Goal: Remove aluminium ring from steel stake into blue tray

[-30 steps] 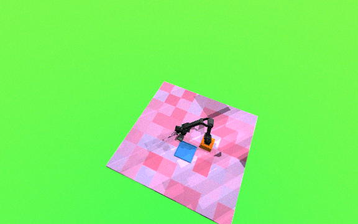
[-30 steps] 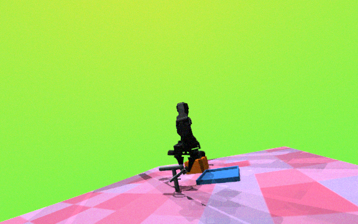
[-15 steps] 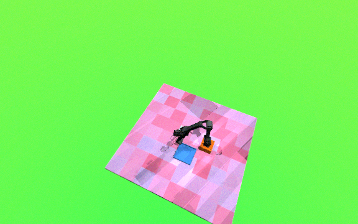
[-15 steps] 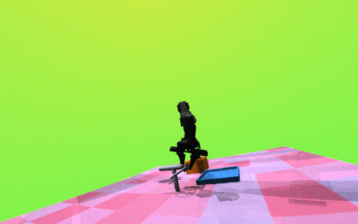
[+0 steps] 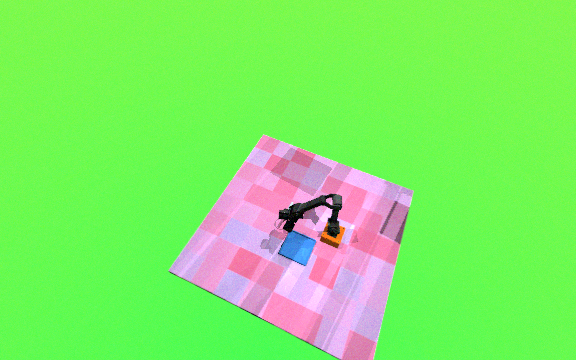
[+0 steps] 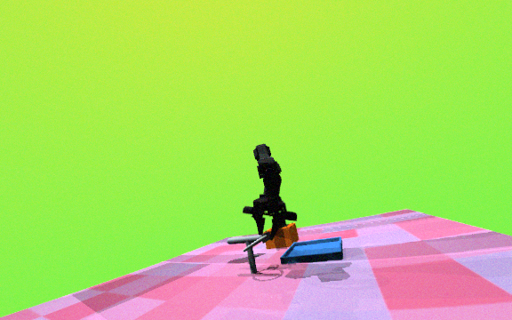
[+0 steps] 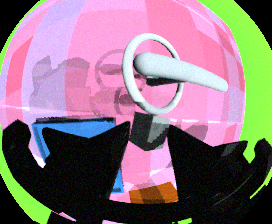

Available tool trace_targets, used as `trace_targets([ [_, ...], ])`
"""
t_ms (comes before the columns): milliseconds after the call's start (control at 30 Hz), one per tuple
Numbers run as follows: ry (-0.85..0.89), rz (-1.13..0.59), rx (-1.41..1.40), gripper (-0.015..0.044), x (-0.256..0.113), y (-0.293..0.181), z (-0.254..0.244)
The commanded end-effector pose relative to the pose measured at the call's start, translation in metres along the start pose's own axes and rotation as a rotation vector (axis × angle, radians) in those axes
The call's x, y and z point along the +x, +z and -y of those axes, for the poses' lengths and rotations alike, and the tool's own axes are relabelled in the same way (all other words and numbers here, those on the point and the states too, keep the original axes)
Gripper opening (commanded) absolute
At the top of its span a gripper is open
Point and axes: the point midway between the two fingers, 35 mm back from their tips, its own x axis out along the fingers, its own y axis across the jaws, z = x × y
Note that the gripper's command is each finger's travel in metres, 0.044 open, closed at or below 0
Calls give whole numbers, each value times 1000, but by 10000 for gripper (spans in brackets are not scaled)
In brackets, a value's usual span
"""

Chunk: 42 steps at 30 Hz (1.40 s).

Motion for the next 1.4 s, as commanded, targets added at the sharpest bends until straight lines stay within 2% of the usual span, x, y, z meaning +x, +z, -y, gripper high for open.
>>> trace_targets([
  [0,9,4,6,0,-3,2,1],
  [1367,334,-8,68,0,8,2,51],
])
